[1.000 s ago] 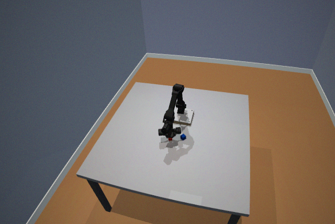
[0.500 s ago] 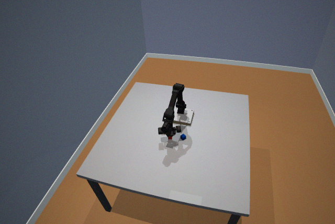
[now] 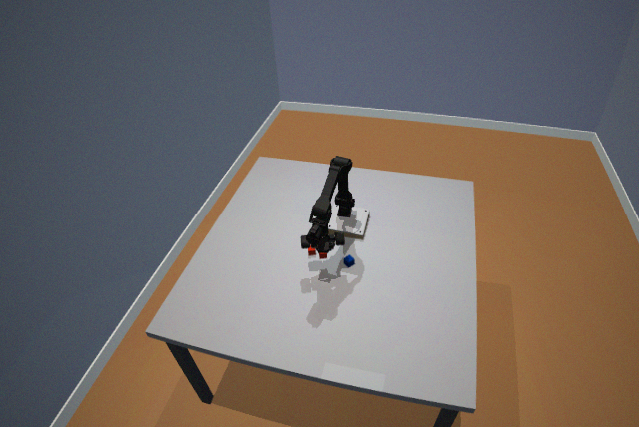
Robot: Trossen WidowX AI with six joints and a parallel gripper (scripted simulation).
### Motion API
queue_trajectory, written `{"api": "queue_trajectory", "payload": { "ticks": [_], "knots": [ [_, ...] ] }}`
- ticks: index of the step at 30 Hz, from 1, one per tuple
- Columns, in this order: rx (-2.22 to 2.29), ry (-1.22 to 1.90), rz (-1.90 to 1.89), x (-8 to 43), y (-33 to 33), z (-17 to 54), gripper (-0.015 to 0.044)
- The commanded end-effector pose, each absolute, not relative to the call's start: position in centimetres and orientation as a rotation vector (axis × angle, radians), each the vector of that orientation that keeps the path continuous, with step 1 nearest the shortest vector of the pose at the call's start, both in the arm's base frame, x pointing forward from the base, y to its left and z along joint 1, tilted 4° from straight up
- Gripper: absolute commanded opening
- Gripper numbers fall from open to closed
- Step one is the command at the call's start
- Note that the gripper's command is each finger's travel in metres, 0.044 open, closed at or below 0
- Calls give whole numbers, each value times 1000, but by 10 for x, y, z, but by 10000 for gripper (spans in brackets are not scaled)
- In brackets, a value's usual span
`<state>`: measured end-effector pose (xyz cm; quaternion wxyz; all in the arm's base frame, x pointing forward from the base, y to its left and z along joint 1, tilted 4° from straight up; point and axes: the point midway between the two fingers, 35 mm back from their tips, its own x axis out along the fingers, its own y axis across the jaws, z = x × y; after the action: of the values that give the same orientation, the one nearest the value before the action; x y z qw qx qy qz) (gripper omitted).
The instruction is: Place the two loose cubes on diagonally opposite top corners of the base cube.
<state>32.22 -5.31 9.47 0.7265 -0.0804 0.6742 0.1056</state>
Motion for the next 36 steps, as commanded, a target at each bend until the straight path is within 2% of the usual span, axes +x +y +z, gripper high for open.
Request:
{"api": "queue_trajectory", "payload": {
  "ticks": [1, 14, 36],
  "knots": [
    [-179, 1477, 237, 323, -53, 107, 105],
    [-164, 1479, 223, 316, -53, 137, 105],
    [334, 1485, -235, 316, -7, 125, 105]
  ]
}}
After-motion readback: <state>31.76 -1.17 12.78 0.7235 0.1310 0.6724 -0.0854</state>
